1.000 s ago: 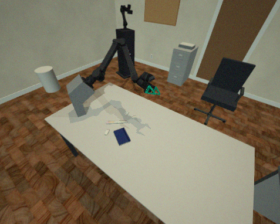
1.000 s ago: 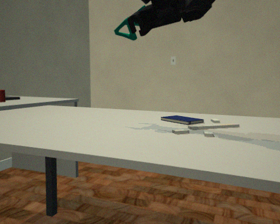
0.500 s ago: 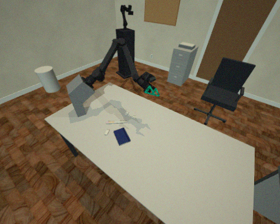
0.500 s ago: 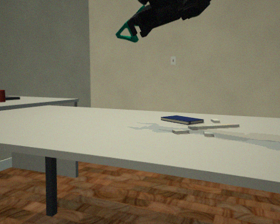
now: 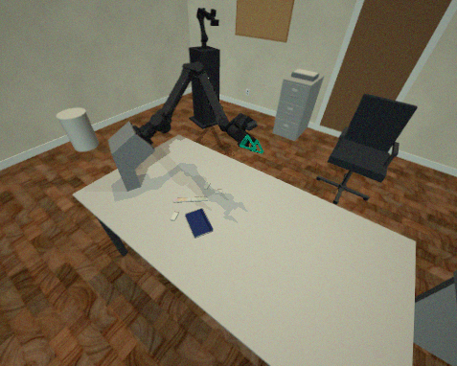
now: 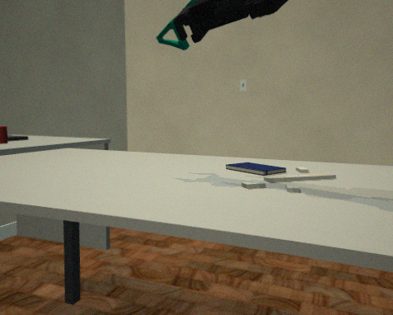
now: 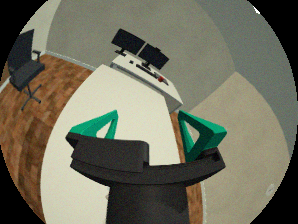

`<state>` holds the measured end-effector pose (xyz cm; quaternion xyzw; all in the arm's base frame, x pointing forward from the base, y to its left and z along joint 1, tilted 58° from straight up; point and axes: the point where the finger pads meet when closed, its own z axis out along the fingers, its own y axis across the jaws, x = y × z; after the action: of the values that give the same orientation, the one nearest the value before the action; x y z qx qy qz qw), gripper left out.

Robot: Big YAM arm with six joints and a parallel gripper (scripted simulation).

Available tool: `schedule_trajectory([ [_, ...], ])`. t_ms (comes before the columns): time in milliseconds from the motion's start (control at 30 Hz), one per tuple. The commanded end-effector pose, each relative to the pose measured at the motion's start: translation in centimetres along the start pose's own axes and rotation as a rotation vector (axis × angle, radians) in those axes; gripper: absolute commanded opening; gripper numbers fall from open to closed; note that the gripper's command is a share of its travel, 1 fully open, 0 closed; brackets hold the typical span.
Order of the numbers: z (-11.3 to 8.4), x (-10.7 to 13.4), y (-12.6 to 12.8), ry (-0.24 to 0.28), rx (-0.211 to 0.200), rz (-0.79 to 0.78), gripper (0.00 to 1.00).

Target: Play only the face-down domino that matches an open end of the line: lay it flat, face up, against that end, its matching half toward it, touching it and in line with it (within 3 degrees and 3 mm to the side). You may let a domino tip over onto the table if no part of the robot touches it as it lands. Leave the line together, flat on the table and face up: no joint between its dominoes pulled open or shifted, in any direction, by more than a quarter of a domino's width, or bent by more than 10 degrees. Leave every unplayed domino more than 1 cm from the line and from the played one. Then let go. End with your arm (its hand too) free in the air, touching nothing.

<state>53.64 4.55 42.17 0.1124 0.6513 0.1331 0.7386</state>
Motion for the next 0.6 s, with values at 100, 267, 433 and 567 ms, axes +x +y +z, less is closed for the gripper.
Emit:
schedule_trajectory([
  [100,0.2,-2.4,-0.5,-0.032,0.011,-0.012,1.00],
  [267,0.2,-2.4,-0.5,-0.032,0.011,-0.012,1.00],
  [433,0.1,-1.4,-0.3,-0.019,0.006,-0.008,1.00],
  [567,0.2,-2.3,-0.5,-0.030,0.010,-0.011,1.00],
])
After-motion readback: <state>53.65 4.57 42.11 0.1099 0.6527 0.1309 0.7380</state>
